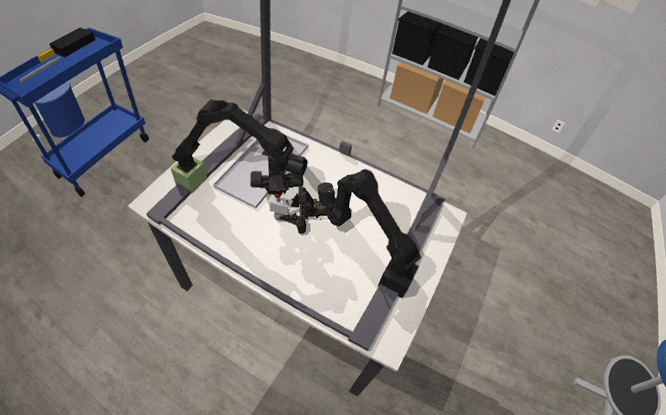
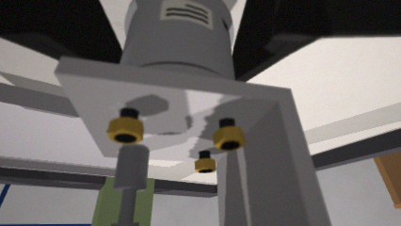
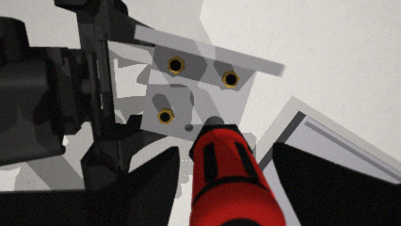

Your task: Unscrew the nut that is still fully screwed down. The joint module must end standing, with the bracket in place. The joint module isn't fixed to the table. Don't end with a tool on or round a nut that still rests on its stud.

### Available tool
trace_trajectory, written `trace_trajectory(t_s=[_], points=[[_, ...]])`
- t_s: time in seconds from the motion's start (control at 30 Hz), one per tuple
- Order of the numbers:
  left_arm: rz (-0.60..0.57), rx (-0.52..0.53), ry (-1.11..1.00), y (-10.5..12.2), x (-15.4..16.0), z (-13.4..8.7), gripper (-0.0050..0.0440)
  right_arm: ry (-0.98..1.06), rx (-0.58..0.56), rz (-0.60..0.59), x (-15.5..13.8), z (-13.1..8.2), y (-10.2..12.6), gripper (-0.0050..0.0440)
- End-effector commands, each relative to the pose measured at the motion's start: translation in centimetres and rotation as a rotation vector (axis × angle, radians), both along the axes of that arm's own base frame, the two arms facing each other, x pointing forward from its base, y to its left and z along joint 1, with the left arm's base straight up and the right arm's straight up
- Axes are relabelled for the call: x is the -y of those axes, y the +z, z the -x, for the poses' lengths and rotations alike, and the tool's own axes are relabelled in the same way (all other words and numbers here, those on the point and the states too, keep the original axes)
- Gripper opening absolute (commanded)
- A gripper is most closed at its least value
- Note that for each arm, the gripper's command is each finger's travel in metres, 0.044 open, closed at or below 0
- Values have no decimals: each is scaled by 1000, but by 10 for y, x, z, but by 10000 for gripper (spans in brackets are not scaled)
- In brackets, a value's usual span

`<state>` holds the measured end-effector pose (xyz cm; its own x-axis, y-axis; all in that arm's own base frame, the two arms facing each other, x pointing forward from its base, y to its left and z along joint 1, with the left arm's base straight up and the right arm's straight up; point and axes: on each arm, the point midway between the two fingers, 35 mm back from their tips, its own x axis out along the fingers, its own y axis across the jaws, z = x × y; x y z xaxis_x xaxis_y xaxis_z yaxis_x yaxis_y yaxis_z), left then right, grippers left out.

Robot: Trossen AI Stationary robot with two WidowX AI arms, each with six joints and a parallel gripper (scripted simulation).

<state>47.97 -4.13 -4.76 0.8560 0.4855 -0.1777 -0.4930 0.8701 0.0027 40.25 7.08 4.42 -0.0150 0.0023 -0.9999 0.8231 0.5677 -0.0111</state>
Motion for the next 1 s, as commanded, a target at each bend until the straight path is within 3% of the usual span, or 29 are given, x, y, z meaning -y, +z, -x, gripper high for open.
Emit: trace_trajectory(t_s=[0.0,0.47,0.53,0.97], points=[[10,37,2,15,1,-7,245,-174,56,-8,0,-4,19,250],[10,37,2,15,1,-7,245,-766,50,-14,1,-4,19,250],[10,37,2,15,1,-7,245,-766,50,-14,1,-4,19,250],[10,37,2,15,1,-7,245,-1360,41,-20,0,-5,19,250]])
